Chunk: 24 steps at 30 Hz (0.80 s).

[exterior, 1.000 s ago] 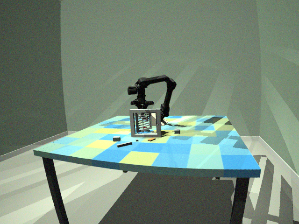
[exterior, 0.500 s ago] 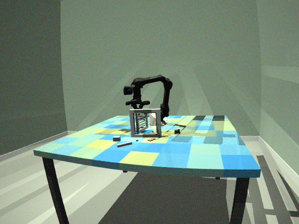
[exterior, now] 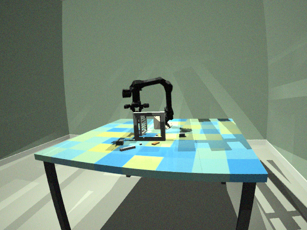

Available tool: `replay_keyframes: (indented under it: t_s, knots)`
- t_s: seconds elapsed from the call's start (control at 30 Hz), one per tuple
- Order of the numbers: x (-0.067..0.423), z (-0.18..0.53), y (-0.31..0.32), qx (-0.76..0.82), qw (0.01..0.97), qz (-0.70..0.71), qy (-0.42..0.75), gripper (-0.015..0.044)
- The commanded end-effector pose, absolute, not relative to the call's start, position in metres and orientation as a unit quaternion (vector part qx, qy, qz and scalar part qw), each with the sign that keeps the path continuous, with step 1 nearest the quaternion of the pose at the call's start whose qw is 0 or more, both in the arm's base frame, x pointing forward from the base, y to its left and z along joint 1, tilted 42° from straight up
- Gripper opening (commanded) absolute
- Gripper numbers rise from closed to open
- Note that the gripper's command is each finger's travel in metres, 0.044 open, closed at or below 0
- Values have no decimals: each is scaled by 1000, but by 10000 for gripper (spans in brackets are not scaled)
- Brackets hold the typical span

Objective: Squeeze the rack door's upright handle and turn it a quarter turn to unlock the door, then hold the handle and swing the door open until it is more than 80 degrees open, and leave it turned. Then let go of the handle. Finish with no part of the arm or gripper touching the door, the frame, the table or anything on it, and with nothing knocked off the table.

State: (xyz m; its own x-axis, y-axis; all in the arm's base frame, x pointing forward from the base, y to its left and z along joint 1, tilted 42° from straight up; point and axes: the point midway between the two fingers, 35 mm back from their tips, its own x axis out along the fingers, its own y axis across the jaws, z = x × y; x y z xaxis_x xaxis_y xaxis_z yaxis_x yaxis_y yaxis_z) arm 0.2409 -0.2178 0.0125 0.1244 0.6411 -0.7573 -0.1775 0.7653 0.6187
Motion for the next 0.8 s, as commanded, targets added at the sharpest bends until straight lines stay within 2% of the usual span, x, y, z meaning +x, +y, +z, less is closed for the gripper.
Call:
replay_keyframes:
  t_s: [0.0,0.43,0.77]
  knots:
    - [244,9,-223,171,729,301,590,12]
    - [244,9,-223,170,729,302,590,12]
    - [244,9,-223,170,729,302,590,274]
